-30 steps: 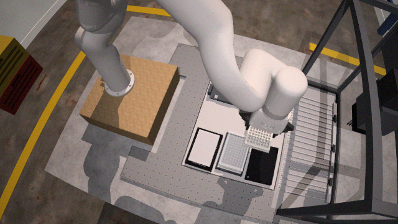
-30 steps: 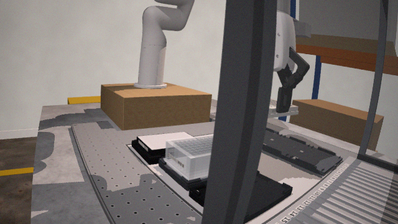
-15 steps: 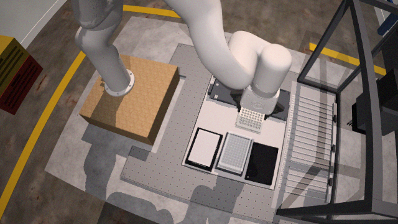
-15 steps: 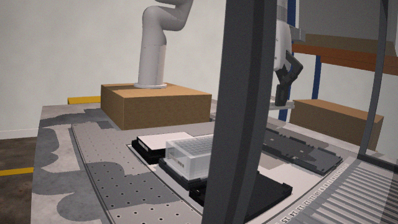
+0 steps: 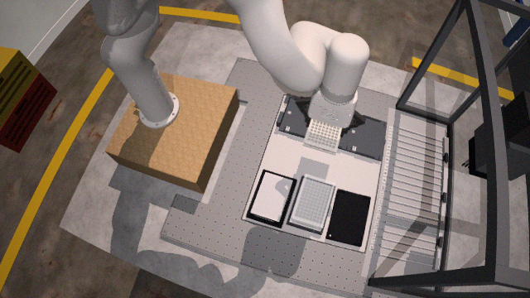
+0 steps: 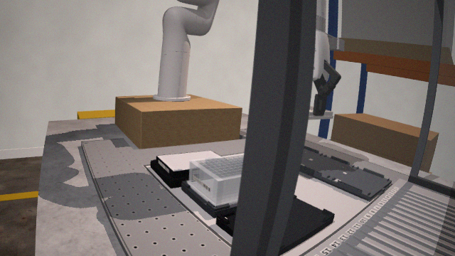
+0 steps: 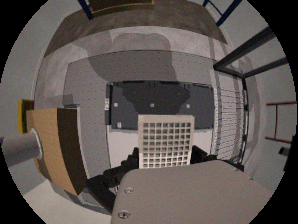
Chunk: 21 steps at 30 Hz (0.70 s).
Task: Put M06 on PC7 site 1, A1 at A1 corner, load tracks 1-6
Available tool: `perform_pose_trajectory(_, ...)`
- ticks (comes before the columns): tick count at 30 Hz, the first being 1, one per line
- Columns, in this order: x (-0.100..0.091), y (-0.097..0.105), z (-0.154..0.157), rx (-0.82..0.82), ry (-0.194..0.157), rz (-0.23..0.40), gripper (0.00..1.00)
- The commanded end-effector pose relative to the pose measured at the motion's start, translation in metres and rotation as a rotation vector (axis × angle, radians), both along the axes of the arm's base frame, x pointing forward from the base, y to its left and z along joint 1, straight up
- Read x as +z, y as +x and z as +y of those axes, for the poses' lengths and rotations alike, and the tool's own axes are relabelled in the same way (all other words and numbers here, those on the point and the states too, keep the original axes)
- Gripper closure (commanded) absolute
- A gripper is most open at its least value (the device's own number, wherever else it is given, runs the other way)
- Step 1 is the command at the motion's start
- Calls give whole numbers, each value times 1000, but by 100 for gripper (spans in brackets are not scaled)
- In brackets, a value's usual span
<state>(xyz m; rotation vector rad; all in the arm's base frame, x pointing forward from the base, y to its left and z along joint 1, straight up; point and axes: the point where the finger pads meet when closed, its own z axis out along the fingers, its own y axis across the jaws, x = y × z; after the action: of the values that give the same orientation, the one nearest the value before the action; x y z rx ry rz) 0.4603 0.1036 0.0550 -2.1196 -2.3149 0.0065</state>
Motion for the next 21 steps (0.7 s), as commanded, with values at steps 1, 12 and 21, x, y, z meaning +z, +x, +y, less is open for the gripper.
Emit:
perform_pose_trajectory(1, 2, -14, 17, 0, 1, -5, 100)
perform_pose_trajectory(12, 1, -44, 50, 0, 1, -5, 100)
perform_pose_trajectory(21, 1, -74, 82, 0, 1, -4, 100)
